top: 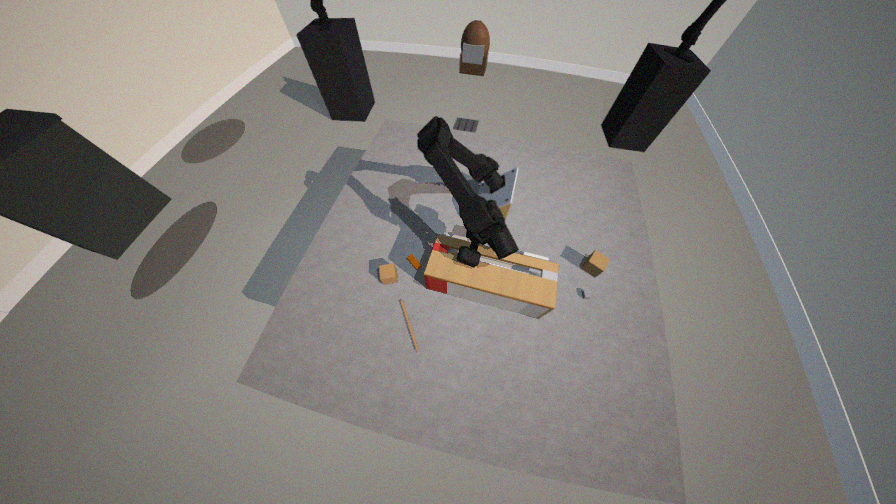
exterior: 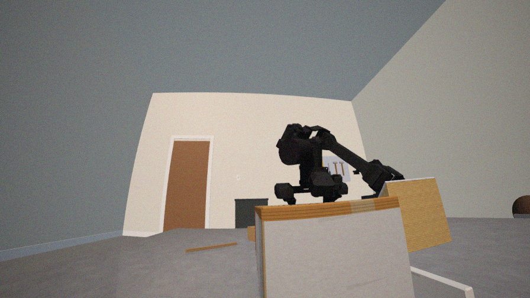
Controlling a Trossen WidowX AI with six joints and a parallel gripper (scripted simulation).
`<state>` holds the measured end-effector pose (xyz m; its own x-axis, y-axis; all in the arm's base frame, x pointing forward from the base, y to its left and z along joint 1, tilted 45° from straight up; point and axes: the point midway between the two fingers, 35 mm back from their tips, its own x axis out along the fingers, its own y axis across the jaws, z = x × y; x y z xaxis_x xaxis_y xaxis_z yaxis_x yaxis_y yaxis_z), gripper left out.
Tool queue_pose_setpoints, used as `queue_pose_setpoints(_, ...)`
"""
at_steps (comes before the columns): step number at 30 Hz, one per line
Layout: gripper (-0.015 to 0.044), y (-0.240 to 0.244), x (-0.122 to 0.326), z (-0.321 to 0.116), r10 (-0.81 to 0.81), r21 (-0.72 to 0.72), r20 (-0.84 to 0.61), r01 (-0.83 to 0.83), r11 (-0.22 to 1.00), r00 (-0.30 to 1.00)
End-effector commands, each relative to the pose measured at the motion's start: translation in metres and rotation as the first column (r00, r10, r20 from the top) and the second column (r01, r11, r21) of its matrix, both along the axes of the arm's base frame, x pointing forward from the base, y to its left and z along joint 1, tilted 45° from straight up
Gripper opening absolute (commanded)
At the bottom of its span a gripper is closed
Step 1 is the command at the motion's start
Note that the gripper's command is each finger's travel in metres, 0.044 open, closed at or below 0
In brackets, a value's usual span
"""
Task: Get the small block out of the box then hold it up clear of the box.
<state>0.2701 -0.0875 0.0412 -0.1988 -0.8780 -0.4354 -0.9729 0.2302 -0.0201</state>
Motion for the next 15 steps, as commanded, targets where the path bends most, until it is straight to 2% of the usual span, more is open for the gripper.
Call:
queue_pose_setpoints(1, 0.0400, -0.004, -0.001, 0.005, 0.005, -0.002, -0.001, -0.005, 1.000, 1.000)
queue_pose_setpoints(9, 0.0400, -0.011, -0.002, 0.015, 0.005, -0.001, -0.001, -0.005, 1.000, 1.000)
queue_pose_setpoints(15, 0.0400, 0.029, 0.007, 0.049, 0.002, 0.004, -0.001, -0.002, 1.000, 1.000)
